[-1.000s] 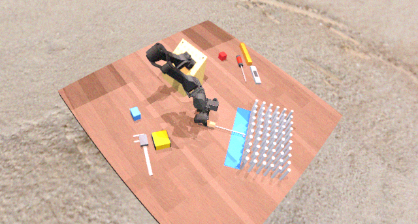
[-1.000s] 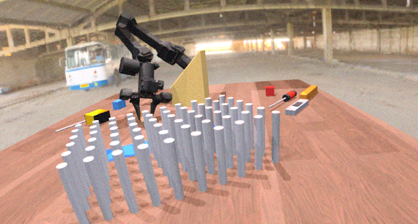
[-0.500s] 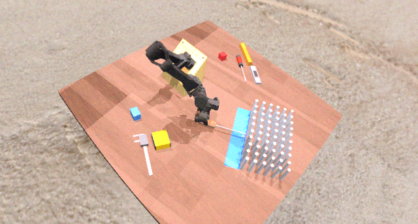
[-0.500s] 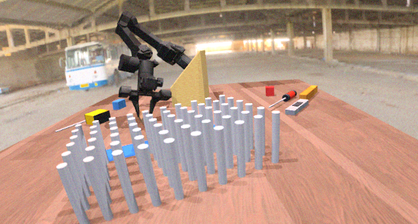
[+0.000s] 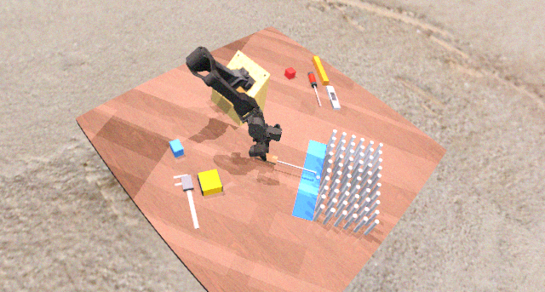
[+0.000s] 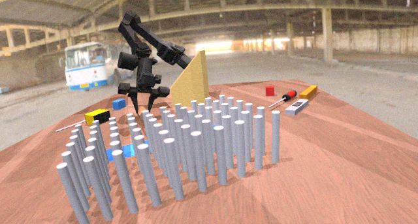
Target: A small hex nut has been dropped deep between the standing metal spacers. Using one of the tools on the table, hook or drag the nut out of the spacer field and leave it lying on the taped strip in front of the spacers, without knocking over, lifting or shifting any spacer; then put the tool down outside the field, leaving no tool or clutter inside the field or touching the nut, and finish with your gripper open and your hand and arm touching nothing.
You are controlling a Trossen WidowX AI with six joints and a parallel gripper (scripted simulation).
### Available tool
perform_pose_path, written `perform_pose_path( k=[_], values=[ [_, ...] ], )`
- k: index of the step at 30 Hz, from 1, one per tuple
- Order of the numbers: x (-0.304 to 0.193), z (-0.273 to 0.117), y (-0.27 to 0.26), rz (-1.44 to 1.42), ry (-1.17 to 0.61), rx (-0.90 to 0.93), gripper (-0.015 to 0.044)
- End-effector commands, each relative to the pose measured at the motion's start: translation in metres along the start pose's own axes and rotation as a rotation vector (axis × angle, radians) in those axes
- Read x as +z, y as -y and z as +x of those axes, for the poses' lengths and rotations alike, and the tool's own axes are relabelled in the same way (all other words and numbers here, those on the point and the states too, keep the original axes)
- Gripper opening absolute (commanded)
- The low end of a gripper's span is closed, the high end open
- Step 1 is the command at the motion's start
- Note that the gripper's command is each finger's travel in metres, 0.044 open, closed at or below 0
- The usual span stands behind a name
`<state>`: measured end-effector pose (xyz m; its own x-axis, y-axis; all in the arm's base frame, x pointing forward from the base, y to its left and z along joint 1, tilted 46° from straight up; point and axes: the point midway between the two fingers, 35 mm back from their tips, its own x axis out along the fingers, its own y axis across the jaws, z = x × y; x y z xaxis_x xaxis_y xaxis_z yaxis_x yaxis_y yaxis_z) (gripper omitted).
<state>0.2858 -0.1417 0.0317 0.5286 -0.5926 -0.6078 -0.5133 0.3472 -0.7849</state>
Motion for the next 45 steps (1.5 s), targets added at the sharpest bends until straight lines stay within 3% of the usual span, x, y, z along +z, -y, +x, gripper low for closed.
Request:
perform_pose_path(
  k=[1,15,37,45],
  values=[
    [-0.007,-0.008,0.001,-0.004,0.009,-0.005,0.0000],
    [0.005,-0.035,0.010,0.005,0.012,0.015,0.0000],
    [0.040,-0.124,0.037,0.006,0.012,0.001,0.0000],
    [0.062,-0.112,0.029,-0.119,0.048,0.071,0.0000]
  ],
)
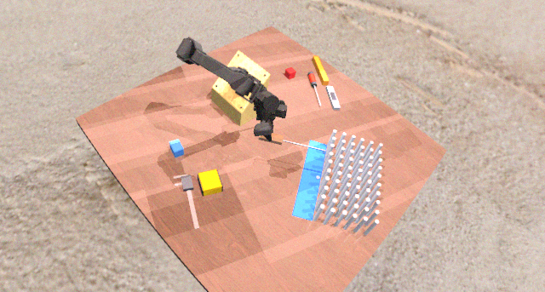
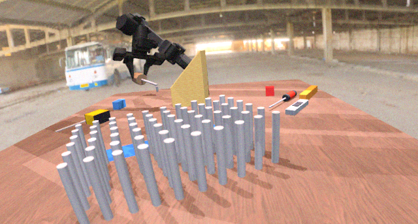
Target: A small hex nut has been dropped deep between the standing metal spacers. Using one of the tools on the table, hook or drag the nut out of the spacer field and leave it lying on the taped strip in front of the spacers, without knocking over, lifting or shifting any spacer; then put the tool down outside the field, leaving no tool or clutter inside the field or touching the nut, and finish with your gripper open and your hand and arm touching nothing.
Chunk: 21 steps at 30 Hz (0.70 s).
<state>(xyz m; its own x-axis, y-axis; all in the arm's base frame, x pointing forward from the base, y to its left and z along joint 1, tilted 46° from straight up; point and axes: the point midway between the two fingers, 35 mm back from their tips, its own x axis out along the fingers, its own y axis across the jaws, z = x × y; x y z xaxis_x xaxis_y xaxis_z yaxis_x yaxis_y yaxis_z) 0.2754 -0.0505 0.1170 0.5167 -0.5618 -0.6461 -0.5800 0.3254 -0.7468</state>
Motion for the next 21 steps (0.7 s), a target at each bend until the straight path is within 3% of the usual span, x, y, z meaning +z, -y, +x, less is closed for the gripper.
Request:
perform_pose_path(
  k=[1,21],
  values=[
    [0.018,0.000,-0.001,-0.077,0.035,0.035,0.0000],
    [0.105,0.002,-0.018,-0.563,0.159,0.202,0.0000]
  ],
)
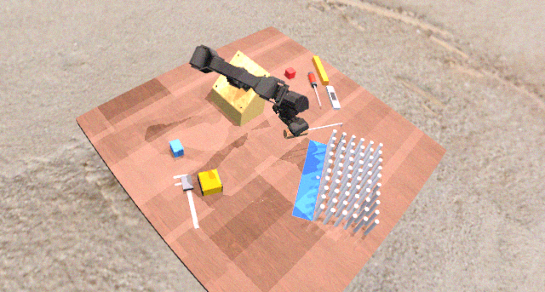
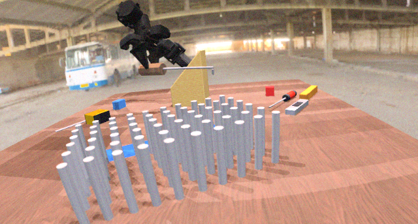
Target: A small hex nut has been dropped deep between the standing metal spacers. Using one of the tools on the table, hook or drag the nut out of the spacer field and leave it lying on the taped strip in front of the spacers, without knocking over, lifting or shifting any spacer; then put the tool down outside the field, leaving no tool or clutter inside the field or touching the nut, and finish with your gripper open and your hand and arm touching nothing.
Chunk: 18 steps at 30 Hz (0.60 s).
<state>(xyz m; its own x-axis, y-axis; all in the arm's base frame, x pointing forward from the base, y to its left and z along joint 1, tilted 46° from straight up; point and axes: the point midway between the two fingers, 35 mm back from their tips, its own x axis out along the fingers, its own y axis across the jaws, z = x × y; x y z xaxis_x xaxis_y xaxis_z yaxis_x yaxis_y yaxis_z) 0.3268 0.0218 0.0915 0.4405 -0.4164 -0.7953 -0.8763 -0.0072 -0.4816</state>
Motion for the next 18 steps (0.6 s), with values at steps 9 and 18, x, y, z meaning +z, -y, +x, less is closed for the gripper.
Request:
perform_pose_path(
  k=[9,18],
  values=[
    [0.056,0.008,0.004,-0.289,0.078,0.094,0.0000],
    [0.094,0.016,0.002,-0.499,0.129,0.172,0.0000]
  ],
)
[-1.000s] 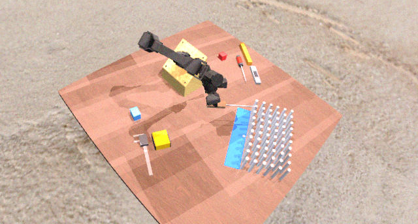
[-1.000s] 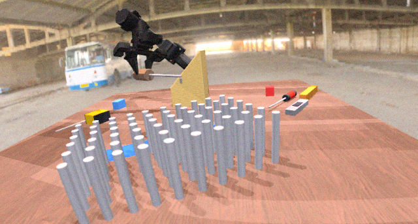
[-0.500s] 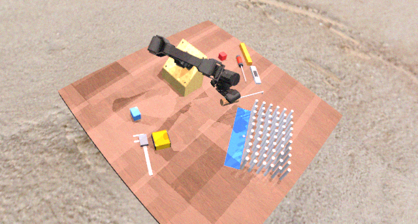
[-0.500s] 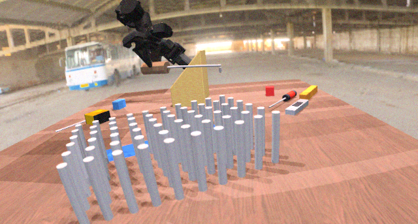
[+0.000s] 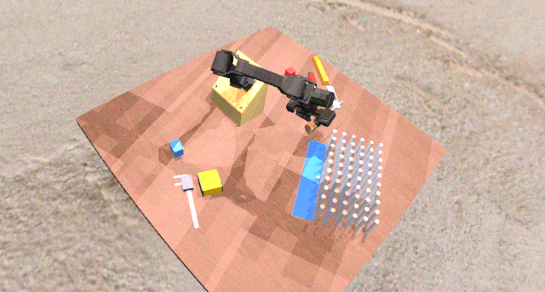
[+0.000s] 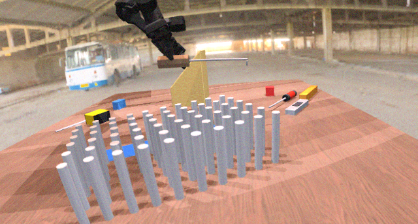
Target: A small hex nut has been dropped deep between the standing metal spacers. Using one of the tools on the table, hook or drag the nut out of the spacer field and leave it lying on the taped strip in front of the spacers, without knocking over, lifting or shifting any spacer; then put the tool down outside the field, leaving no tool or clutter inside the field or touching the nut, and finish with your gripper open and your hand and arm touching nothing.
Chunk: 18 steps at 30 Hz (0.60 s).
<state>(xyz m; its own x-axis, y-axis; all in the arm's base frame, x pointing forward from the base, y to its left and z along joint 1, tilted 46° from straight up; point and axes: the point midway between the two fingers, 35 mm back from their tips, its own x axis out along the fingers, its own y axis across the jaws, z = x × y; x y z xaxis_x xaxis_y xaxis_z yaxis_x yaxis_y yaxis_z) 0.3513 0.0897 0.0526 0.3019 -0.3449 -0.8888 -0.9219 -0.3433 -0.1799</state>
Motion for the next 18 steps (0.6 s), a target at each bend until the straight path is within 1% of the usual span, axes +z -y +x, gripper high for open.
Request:
perform_pose_path(
  k=[1,18],
  values=[
    [0.016,0.005,0.006,-0.088,0.027,0.032,0.0000],
    [0.083,0.030,0.017,-0.467,0.137,0.180,0.0000]
  ],
)
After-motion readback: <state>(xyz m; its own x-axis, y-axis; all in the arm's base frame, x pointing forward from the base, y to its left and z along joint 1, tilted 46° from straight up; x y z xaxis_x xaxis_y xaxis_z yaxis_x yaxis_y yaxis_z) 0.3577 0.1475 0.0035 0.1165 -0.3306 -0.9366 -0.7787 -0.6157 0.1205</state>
